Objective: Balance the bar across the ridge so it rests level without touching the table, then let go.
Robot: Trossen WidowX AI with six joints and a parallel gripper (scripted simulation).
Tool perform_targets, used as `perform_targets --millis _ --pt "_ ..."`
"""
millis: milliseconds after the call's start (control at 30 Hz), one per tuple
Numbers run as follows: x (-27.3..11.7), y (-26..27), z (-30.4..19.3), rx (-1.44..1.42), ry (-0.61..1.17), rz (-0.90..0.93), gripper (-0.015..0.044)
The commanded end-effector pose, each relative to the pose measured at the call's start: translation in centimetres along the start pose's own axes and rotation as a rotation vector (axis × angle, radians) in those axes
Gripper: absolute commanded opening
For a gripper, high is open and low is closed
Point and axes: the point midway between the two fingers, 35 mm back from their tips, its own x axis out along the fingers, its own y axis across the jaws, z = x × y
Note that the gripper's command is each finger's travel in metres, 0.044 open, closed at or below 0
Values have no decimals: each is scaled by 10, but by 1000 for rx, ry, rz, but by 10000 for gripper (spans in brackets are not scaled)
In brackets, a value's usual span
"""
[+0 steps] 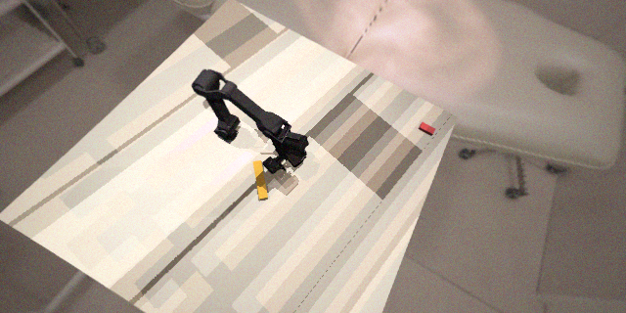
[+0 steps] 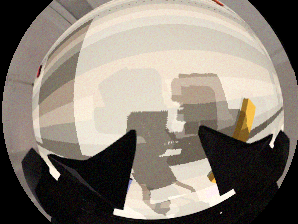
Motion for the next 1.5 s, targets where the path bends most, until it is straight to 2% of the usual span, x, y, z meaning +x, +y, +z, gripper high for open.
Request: perform_targets --millis 0,933,1100,1333,1467 --pt "-6 -16 0 58 42 -24 315" --pt "-66 -110 -28 479 358 -172 315" --pt "-59 -110 -30 479 358 -172 315" --pt "-25 -113 -45 479 358 -172 315" --pt "-24 -113 -45 479 358 -172 315"
